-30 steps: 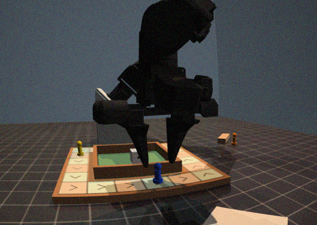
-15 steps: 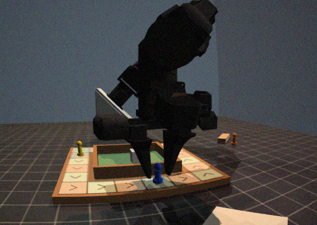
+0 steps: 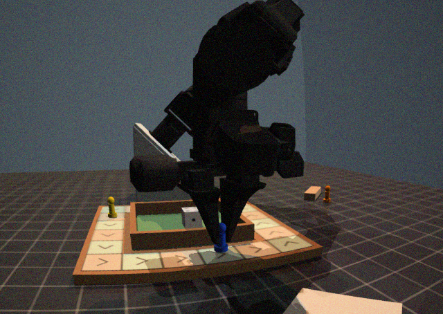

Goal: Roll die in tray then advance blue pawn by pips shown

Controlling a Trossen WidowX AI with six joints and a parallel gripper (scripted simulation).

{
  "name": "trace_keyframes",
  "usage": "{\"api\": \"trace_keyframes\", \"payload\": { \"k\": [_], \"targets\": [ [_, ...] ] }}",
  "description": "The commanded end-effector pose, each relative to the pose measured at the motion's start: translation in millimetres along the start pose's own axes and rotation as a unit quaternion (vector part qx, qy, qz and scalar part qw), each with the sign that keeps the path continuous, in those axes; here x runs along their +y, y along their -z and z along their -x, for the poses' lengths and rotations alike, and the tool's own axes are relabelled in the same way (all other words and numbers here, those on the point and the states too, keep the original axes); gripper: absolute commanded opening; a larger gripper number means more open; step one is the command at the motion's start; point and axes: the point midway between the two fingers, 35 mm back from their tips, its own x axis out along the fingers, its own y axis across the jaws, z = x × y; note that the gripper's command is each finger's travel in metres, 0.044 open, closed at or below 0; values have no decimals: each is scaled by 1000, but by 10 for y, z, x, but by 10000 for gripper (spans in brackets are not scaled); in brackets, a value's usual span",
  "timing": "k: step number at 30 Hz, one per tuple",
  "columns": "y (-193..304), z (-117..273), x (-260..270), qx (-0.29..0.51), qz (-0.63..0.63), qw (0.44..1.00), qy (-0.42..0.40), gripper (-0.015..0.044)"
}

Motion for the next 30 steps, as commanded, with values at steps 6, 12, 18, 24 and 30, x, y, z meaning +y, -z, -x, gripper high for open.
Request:
{"api": "trace_keyframes", "payload": {
  "k": [6, 12, 18, 24, 30],
  "targets": [
    [-64, 563, -46, -6, 1, 1000, 5, 0],
    [-40, 965, -26, -5, 0, 1000, 4, 0],
    [-8, 1199, 0, -5, 0, 1000, 2, 0],
    [27, 1126, 106, -4, 0, 1000, 3, 0],
    [105, 1000, 283, -4, -1, 1000, 4, 0]
  ]
}}
